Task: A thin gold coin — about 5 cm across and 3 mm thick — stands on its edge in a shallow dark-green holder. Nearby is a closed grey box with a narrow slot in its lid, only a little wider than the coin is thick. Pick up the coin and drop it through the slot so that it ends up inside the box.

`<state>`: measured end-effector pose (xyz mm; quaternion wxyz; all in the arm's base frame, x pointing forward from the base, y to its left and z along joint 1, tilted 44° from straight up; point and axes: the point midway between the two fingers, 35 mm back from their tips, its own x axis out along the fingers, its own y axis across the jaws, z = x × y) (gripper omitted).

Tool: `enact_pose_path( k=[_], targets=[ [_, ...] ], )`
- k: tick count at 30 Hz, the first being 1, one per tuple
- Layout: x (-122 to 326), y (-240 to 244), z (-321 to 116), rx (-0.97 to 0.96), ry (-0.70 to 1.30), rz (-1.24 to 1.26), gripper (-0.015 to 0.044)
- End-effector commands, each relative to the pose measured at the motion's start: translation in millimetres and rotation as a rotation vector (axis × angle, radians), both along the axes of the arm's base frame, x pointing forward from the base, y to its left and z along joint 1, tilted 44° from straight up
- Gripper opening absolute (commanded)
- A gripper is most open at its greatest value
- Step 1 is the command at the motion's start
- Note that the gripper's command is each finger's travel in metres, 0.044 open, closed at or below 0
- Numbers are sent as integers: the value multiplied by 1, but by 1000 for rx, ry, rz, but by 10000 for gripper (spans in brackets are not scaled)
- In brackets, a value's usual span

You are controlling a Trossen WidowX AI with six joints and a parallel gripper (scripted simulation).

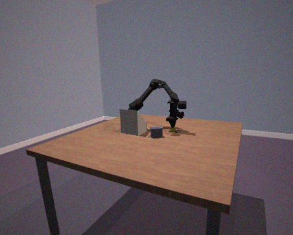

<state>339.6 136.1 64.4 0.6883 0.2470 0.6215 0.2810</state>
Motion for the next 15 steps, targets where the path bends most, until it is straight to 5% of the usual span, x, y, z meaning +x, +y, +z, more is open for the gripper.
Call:
enact_pose_path(
  k=[1,15],
  targets=[
    [0,3,-7,-5,6,-4,161],
    [1,19,-23,-3,6,-4,161]
  ],
)
